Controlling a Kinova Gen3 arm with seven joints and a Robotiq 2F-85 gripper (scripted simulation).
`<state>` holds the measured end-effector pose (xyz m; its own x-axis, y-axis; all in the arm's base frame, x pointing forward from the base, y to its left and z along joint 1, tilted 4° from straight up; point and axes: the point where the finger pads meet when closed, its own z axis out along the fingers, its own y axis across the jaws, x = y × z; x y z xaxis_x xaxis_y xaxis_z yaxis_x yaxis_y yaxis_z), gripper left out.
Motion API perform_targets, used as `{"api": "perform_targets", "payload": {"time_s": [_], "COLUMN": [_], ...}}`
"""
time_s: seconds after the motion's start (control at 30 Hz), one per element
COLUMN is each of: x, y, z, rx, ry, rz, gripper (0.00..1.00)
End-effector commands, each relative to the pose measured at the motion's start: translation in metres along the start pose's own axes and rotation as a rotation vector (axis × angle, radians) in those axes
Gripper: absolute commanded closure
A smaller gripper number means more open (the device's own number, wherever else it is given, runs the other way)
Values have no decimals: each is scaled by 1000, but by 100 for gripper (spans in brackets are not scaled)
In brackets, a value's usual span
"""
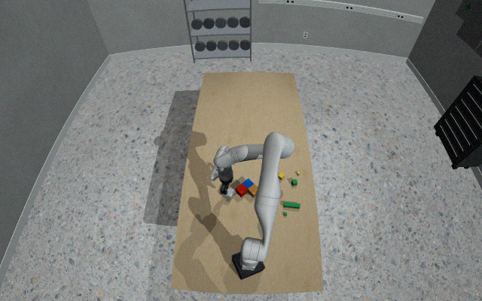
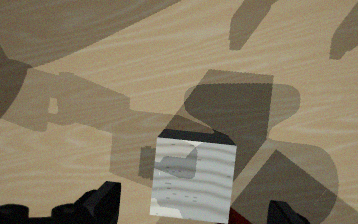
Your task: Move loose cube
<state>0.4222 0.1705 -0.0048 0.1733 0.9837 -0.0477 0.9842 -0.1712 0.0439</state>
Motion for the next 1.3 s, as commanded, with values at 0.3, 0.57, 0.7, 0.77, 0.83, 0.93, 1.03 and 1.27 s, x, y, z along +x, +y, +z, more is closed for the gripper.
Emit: {"api": "perform_targets", "payload": {"time_s": [0.3, 0.57, 0.7, 0.77, 0.83, 0.93, 1.03, 1.27], "x": [0, 0, 0, 0, 0, 0, 0, 0], "y": [-1, -1, 0, 0, 0, 0, 0, 0], "z": [18, 25, 28, 29, 30, 30, 31, 31], "rx": [3, 3, 3, 3, 3, 3, 3, 3], "ry": [0, 0, 0, 0, 0, 0, 0, 0], "rz": [-1, -1, -1, -1, -1, -1, -1, -1], "gripper": [16, 16, 16, 16, 16, 16, 16, 16]}}
